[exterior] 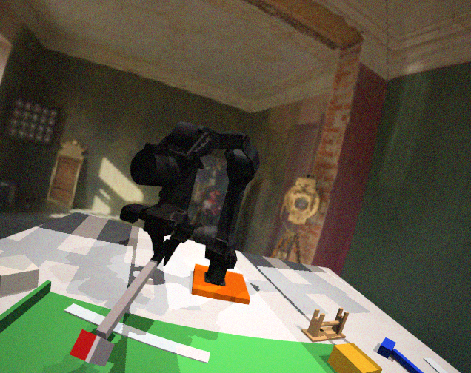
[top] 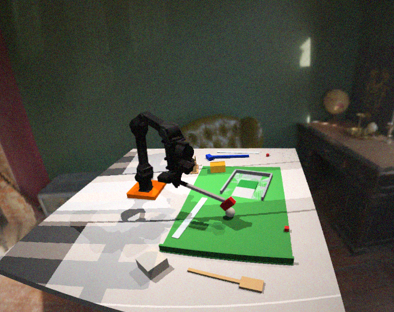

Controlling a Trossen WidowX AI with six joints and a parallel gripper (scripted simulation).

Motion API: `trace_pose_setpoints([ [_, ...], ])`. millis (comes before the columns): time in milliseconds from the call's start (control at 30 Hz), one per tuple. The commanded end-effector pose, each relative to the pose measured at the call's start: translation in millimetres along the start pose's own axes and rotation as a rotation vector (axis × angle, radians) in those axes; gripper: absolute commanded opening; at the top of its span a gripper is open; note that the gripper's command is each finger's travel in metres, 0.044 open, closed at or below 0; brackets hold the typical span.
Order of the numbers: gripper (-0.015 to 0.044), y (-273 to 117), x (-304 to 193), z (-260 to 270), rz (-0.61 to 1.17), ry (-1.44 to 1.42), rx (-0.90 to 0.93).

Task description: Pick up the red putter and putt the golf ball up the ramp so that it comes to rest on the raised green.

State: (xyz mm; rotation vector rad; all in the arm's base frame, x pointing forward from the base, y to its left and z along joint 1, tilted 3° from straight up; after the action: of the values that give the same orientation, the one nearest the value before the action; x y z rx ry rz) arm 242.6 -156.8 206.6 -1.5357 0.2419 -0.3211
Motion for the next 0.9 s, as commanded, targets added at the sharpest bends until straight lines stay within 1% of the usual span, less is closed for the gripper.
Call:
trace_pose_setpoints([
  [0, 0.0000, -4.0, 1.9, -3.6, -0.013, 0.030, -0.005],
  [167, 0.0000, 4.5, 2.6, -3.7, -0.013, 0.030, -0.005],
  [433, 0.0000, 33.5, 2.7, -3.7, -0.013, 0.030, -0.004],
  [867, 0.0000, 49.2, 3.1, -3.7, -0.013, 0.030, -0.004],
])
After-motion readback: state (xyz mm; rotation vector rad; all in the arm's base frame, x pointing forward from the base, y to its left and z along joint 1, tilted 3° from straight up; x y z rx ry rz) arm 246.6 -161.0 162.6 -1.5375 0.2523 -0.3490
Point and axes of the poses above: the point midway between the two fingers, 35 mm back from their tips, its own y axis out along the fingers, its own z axis across the jaws, x = y × z, the point moved 4 cm from there along -y, back along the fingers, and after that the axes turned 9 degrees about y, right-handed, at the moved point
